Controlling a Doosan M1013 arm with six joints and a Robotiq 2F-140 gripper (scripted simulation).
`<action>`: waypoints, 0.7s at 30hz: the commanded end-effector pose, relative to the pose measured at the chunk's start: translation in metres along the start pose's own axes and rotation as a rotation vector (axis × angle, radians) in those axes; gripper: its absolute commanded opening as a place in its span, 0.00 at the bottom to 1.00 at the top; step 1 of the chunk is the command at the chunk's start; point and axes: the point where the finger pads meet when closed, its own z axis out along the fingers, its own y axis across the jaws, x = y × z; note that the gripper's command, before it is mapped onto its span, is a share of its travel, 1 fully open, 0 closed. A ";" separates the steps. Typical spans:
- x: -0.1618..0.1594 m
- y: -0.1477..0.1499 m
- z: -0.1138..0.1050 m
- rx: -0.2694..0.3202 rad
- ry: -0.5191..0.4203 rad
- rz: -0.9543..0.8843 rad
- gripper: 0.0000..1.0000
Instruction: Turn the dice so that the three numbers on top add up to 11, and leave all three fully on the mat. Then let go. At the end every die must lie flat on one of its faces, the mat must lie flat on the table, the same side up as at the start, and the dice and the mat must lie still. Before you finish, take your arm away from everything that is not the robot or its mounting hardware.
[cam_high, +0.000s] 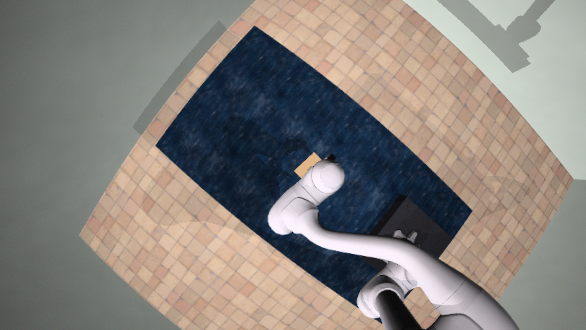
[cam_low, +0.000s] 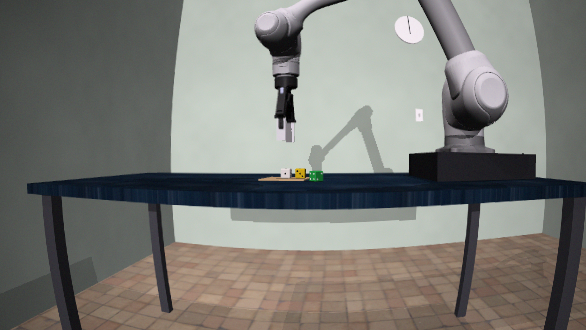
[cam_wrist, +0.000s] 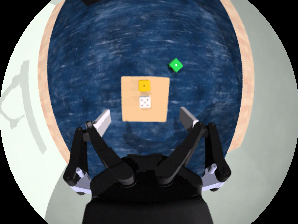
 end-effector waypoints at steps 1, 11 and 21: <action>0.000 0.000 0.000 0.000 0.000 0.001 1.00; 0.033 0.033 0.001 0.000 0.000 0.265 1.00; 0.077 0.068 0.004 -0.001 0.000 0.596 1.00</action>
